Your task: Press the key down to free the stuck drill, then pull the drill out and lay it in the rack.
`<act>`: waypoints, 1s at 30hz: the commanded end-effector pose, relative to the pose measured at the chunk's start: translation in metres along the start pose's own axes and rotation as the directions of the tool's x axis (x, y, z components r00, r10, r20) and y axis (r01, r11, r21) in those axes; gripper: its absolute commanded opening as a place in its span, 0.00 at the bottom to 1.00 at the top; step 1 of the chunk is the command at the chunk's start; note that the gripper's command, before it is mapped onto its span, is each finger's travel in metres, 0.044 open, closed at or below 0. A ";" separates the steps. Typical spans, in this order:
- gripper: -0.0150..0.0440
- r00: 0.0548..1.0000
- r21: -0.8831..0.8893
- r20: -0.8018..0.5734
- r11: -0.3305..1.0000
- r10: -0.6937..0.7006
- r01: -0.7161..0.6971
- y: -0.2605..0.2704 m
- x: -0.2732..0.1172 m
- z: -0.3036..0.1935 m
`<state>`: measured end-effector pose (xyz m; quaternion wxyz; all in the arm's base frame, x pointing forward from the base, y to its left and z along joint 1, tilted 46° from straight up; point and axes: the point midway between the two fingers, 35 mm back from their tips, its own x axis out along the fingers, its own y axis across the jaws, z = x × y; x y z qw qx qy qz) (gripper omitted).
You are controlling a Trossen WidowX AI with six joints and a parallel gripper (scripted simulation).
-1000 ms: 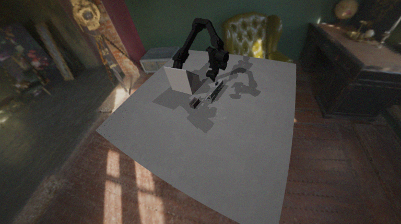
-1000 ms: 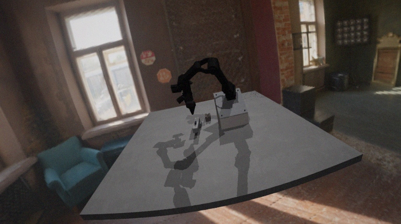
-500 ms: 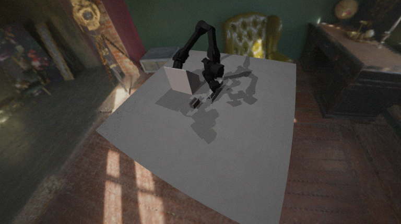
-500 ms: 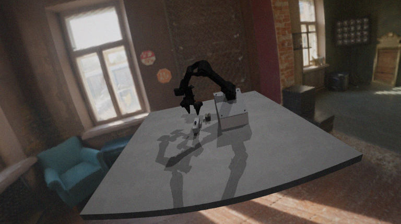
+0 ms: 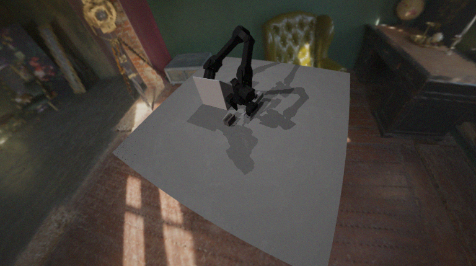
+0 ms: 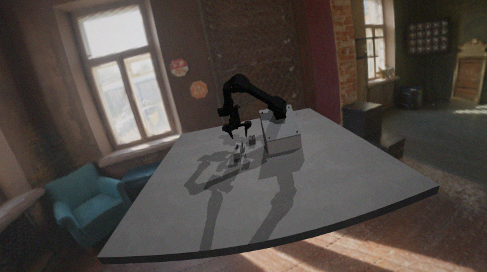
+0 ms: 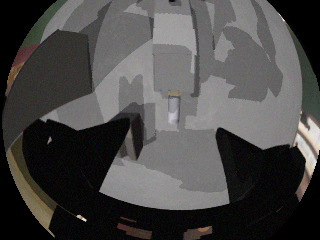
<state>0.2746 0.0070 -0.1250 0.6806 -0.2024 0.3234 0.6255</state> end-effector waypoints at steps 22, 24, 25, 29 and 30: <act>1.00 1.000 -0.069 -0.003 0.998 -0.006 0.006 0.001 0.017 -0.004; 1.00 1.000 -0.069 -0.003 0.998 -0.006 0.006 0.001 0.020 -0.003; 1.00 1.000 -0.069 -0.003 0.998 -0.006 0.006 0.001 0.022 -0.003; 1.00 1.000 -0.069 -0.003 0.998 -0.006 0.006 0.001 0.028 -0.001; 1.00 1.000 -0.069 -0.003 0.998 -0.006 0.006 0.001 0.030 0.000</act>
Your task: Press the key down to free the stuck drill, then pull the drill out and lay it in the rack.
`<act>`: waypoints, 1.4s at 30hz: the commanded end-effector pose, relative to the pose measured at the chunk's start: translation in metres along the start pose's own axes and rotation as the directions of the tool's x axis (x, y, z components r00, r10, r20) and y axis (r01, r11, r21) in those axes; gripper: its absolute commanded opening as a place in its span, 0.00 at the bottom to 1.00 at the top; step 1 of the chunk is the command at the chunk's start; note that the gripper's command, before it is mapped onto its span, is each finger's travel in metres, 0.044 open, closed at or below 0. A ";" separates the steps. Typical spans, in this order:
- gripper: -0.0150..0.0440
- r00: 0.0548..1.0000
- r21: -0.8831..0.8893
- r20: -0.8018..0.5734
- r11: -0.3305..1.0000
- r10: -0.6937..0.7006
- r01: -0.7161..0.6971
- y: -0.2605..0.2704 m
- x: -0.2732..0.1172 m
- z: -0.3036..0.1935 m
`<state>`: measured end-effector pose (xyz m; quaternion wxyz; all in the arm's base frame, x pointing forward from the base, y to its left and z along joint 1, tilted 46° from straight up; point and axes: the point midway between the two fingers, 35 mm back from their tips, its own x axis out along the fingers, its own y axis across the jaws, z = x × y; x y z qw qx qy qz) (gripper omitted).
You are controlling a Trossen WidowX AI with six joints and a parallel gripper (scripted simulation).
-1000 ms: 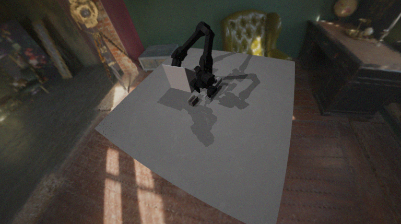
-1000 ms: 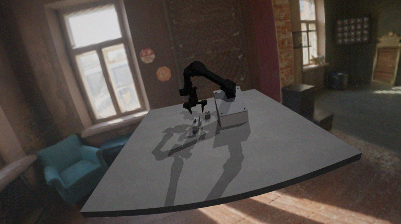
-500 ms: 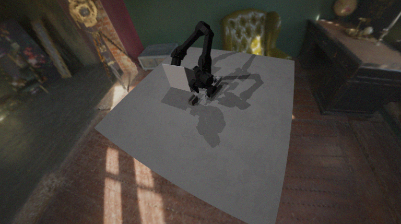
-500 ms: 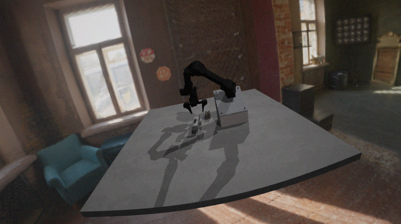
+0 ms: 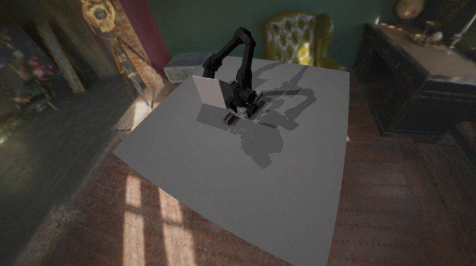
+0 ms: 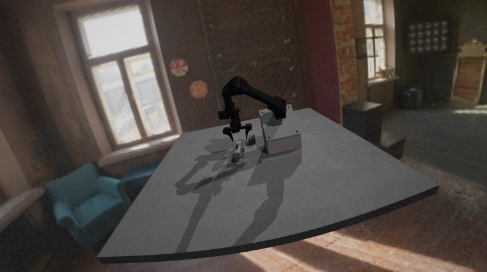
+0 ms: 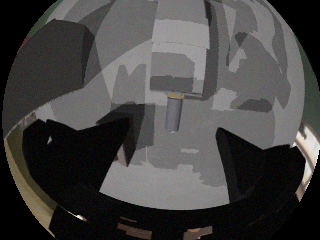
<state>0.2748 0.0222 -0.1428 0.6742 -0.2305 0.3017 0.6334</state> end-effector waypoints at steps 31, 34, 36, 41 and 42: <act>0.42 1.000 0.000 0.005 1.000 0.003 -0.003 0.002 0.028 0.009; 0.29 1.000 0.000 0.005 1.000 0.003 -0.003 0.002 0.028 0.009; 0.25 1.000 0.000 0.005 1.000 0.003 -0.003 0.002 0.028 0.009; 0.25 1.000 0.000 0.005 1.000 0.003 -0.003 0.002 0.028 0.009; 0.25 1.000 0.000 0.005 1.000 0.003 -0.003 0.002 0.028 0.008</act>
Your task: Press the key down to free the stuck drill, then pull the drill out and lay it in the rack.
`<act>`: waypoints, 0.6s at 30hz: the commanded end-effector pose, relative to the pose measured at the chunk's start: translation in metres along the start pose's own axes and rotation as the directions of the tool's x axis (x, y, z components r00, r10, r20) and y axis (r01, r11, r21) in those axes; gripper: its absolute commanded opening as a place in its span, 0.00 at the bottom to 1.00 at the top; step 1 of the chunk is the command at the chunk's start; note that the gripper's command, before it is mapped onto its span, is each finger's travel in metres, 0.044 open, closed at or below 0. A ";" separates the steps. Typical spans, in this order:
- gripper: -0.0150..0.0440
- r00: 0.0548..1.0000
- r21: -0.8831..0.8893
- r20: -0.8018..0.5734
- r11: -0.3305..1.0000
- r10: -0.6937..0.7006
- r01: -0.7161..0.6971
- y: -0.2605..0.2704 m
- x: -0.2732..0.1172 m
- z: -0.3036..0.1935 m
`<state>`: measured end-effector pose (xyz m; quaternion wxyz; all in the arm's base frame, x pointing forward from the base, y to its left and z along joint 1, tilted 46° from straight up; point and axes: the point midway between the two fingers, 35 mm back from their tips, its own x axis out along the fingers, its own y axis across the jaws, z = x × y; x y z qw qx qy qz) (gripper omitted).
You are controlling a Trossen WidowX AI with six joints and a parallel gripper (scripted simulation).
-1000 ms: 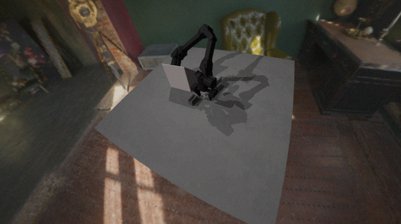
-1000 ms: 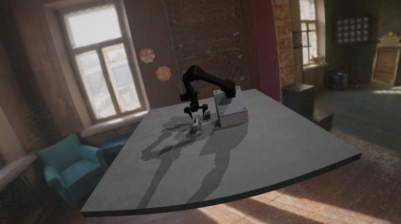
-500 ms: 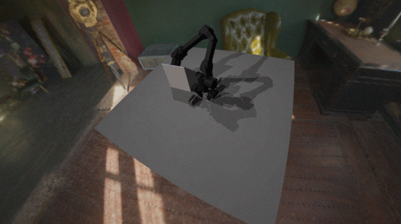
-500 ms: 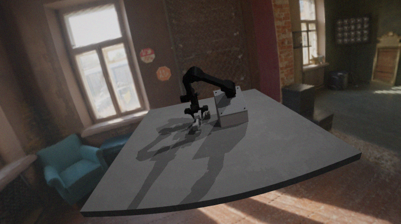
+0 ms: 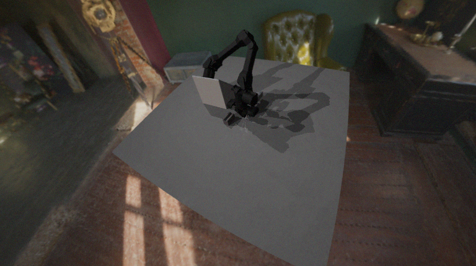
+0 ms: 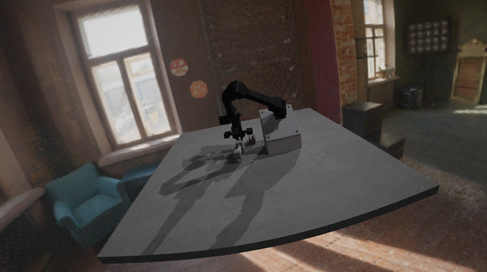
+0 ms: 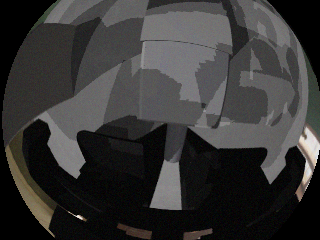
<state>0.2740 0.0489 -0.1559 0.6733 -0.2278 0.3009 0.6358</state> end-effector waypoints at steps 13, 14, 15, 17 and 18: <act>0.25 1.000 0.003 0.002 1.000 -0.002 0.002 0.000 0.000 -0.013; 0.25 1.000 0.003 0.002 1.000 -0.002 0.002 0.000 -0.001 -0.014; 0.25 1.000 0.003 0.002 1.000 -0.002 0.002 0.000 -0.001 -0.015; 0.25 1.000 0.003 0.002 1.000 -0.002 0.002 0.000 -0.001 -0.018; 0.25 1.000 0.003 0.002 1.000 -0.002 0.002 -0.001 -0.001 -0.020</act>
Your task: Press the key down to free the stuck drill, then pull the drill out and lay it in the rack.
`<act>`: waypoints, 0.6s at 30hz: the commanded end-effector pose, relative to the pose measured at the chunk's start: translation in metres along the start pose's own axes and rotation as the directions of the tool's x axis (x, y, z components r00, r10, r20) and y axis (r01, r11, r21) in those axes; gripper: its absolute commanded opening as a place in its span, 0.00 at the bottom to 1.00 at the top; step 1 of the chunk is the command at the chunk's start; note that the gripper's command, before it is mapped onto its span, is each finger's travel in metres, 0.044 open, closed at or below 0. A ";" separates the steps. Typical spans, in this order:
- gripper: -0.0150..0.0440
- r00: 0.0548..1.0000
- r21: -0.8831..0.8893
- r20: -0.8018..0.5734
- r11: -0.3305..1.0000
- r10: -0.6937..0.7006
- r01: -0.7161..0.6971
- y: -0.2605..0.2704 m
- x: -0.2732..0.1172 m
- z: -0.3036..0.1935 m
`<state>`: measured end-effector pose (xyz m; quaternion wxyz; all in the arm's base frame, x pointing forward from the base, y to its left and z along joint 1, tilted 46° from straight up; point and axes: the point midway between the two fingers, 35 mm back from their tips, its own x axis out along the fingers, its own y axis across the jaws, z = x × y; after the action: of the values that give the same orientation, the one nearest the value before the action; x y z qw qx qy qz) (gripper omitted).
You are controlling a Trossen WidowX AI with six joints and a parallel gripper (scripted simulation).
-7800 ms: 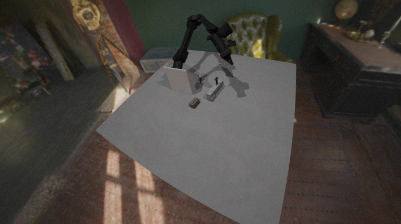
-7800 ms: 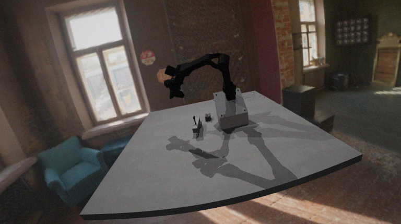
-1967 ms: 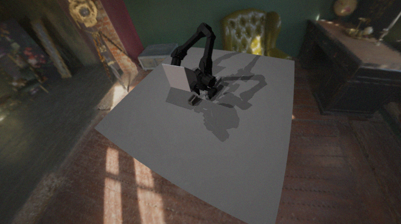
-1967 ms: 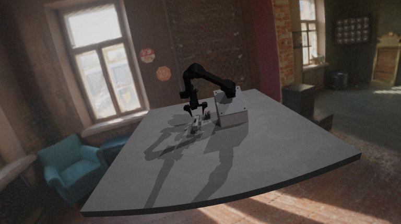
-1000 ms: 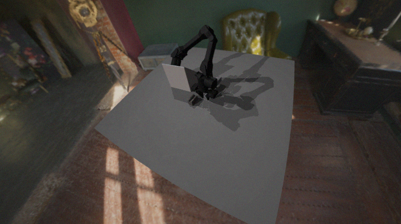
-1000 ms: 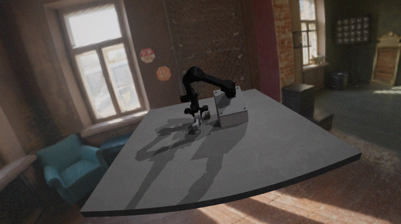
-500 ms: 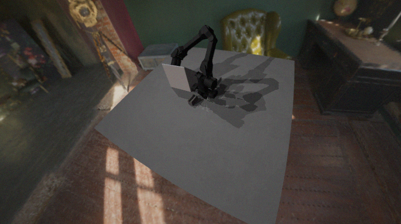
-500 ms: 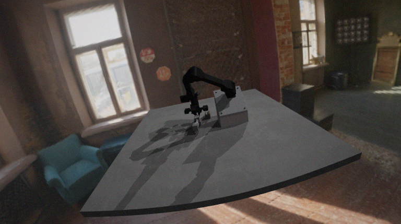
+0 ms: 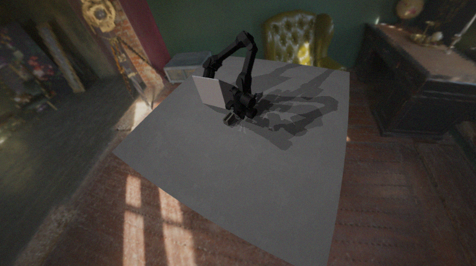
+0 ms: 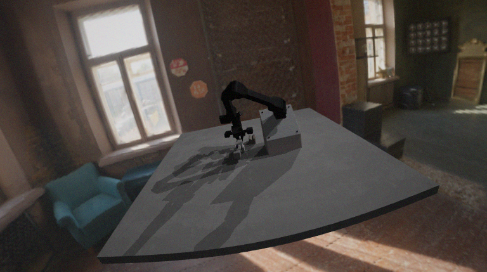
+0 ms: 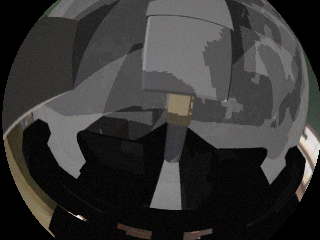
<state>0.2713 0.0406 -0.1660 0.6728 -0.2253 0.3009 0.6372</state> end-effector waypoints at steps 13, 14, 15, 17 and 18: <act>0.25 1.000 0.001 -0.003 1.000 -0.007 0.007 -0.003 -0.003 -0.025; 0.25 1.000 0.001 -0.003 1.000 -0.007 0.007 -0.003 -0.003 -0.026; 0.25 1.000 0.001 -0.003 1.000 -0.007 0.007 -0.003 -0.003 -0.028; 0.25 1.000 0.000 -0.003 1.000 -0.007 0.007 -0.003 -0.003 -0.030; 0.25 1.000 0.000 -0.003 1.000 -0.007 0.007 -0.003 -0.003 -0.032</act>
<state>0.2697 0.0224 -0.1832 0.6726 -0.2260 0.3012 0.6371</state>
